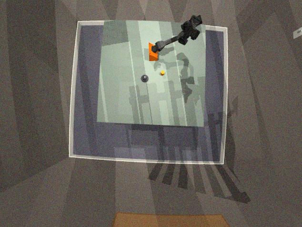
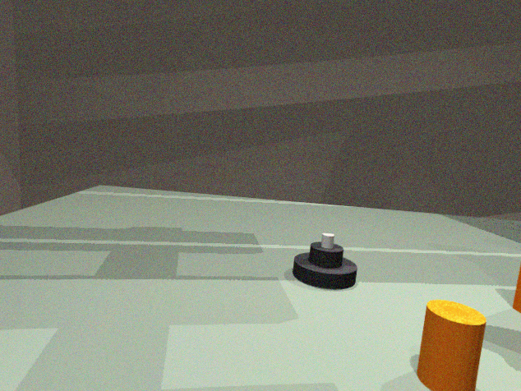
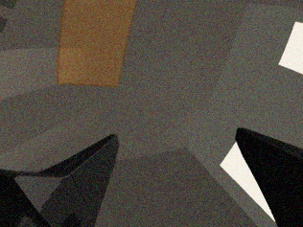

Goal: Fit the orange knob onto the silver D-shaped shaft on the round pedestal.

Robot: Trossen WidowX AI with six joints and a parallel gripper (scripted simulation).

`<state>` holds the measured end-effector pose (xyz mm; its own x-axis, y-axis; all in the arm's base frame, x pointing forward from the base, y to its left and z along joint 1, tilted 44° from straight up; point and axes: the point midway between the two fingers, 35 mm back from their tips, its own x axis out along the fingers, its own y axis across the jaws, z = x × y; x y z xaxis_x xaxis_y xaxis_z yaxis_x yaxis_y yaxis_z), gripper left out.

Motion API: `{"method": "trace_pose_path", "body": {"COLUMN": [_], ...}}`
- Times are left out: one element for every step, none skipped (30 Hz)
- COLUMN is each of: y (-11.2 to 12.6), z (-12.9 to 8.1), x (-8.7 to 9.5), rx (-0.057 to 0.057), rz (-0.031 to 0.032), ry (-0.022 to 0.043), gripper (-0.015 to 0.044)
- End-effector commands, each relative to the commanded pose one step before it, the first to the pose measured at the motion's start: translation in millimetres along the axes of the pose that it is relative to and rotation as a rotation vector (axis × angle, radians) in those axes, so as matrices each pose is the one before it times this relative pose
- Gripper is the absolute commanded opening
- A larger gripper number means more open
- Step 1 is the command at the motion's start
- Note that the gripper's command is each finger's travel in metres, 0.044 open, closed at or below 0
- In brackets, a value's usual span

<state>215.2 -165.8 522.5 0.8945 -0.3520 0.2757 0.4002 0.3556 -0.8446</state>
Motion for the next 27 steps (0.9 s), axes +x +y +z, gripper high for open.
{"method": "trace_pose_path", "body": {"y": [39.23, 5.32, 7.31, 9.27, 10.84, 9.50, 7.42, 5.73, 6.83, 8.48, 8.40, 9.18, 10.72, 10.11, 9.47, 8.81, 8.13, 7.44, 6.73, 6.02, 5.29, 4.13, 3.37, 2.57, 1.77, 0.99, 0.23], "z": [-10.22, -2.80, -3.93, -5.14, -6.28, -5.87, -4.86, -4.02, -5.08, -6.56, -6.86, -8.25, -10.31, -10.66, -10.97, -11.25, -11.50, -11.71, -11.88, -12.01, -12.10, -13.16, -13.26, -13.15, -13.00, -12.79, -12.54], "x": [16.06, 2.50, 3.46, 4.44, 5.30, 4.85, 3.95, 3.33, 4.29, 5.44, 5.60, 6.98, 8.52, 8.64, 8.74, 8.83, 8.91, 8.97, 9.03, 9.08, 9.11, 9.63, 9.75, 9.74, 9.73, 9.70, 9.65], "rx": [0.1932, 0.0295, 0.0402, 0.0505, 0.0586, 0.0514, 0.0403, 0.0323, 0.0402, 0.0502, 0.0505, 0.0607, 0.0732, 0.0726, 0.0719, 0.0713, 0.0707, 0.0702, 0.0697, 0.0693, 0.0689, 0.0716, 0.0721, 0.0719, 0.0717, 0.0716, 0.0715], "rz": [0.12987, 0.01852, 0.02556, 0.03260, 0.03844, 0.03417, 0.02704, 0.02207, 0.02790, 0.03481, 0.03485, 0.04229, 0.04999, 0.04821, 0.04617, 0.04391, 0.04141, 0.03869, 0.03576, 0.03263, 0.02930, 0.02564, 0.02195, 0.01780, 0.01353, 0.00915, 0.00470], "ry": [0.01052, 0.00700, 0.01028, 0.01418, 0.01832, 0.01783, 0.01521, 0.01226, 0.01509, 0.02032, 0.02212, 0.02600, 0.03433, 0.03727, 0.04013, 0.04290, 0.04556, 0.04809, 0.05047, 0.05268, 0.05468, 0.05995, 0.06222, 0.06355, 0.06458, 0.06530, 0.06569], "gripper": [0.0440, 0.0440, 0.0440, 0.0440, 0.0440, 0.0440, 0.0440, 0.0440, 0.0440, 0.0440, 0.0440, 0.0440, 0.0440, 0.0440, 0.0440, 0.0440, 0.0440, 0.0440, 0.0440, 0.0440, 0.0440, 0.0440, 0.0440, 0.0440, 0.0440, 0.0440, 0.0440]}}
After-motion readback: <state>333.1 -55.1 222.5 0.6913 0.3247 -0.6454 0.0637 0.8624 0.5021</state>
